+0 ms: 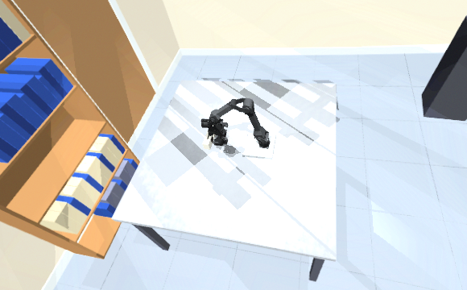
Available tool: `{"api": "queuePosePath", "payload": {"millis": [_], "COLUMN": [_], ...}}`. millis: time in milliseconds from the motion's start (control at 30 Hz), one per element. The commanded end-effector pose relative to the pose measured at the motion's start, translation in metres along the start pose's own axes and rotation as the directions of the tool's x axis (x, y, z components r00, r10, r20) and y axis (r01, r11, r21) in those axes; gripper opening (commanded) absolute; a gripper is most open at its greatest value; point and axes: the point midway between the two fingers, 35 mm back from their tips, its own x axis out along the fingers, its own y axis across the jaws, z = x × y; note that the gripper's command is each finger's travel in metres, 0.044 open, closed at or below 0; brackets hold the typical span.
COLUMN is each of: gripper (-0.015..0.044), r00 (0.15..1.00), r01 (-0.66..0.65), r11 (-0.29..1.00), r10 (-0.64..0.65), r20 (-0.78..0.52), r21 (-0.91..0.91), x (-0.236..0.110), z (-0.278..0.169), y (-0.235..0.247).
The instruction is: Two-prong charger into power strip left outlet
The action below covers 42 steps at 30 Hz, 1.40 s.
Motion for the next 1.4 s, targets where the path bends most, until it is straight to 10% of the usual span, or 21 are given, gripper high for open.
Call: {"api": "queuePosePath", "payload": {"millis": [0,1367], "gripper": [0.0,0.0], "r00": [1.0,1.0], "r01": [-0.006,-0.009], "r11": [1.0,0.998], "r10": [0.006,0.009], "r20": [0.001,0.003], "r21": [0.013,0.06], "x": [-0.001,-0.001], "z": [0.005,0.036], "y": [0.001,0.001]}}
